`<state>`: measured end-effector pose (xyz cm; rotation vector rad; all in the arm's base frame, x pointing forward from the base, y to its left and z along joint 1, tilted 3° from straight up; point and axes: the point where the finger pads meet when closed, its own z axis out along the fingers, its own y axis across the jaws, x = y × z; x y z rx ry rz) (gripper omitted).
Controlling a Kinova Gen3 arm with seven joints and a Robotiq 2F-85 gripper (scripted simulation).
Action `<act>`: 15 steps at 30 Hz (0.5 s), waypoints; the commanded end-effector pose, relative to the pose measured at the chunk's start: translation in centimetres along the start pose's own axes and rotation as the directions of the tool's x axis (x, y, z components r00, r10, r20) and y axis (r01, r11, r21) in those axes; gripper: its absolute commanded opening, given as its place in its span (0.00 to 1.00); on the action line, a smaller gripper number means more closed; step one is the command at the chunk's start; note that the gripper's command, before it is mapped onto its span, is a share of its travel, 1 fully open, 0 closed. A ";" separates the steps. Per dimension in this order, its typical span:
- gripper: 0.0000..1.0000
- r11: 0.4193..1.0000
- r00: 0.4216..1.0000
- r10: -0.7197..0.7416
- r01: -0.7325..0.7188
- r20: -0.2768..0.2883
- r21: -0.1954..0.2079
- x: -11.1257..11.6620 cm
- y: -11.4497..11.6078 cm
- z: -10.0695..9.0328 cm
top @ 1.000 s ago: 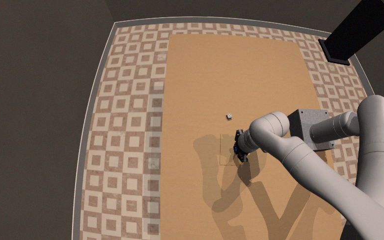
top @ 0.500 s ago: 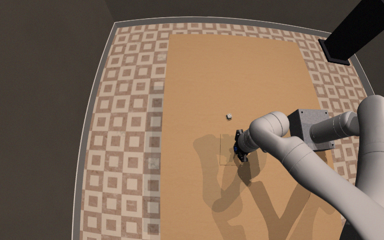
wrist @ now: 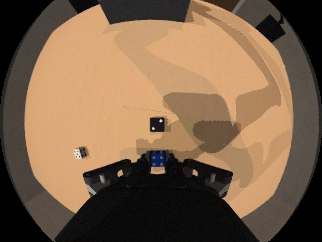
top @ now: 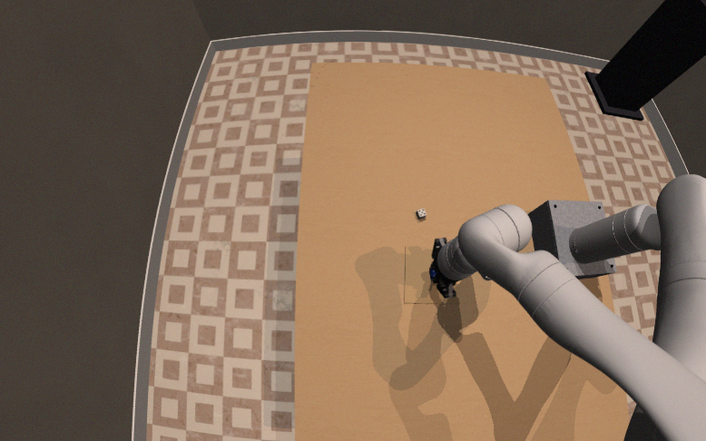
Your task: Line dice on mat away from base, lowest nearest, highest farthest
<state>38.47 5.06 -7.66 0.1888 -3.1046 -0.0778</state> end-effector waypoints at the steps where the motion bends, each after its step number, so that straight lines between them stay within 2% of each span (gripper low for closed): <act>1: 0.15 1.000 1.000 0.000 0.000 0.001 0.000 0.0 0.0 -0.1; 15: 0.15 1.000 1.000 0.000 0.000 0.001 0.000 0.0 0.0 0.1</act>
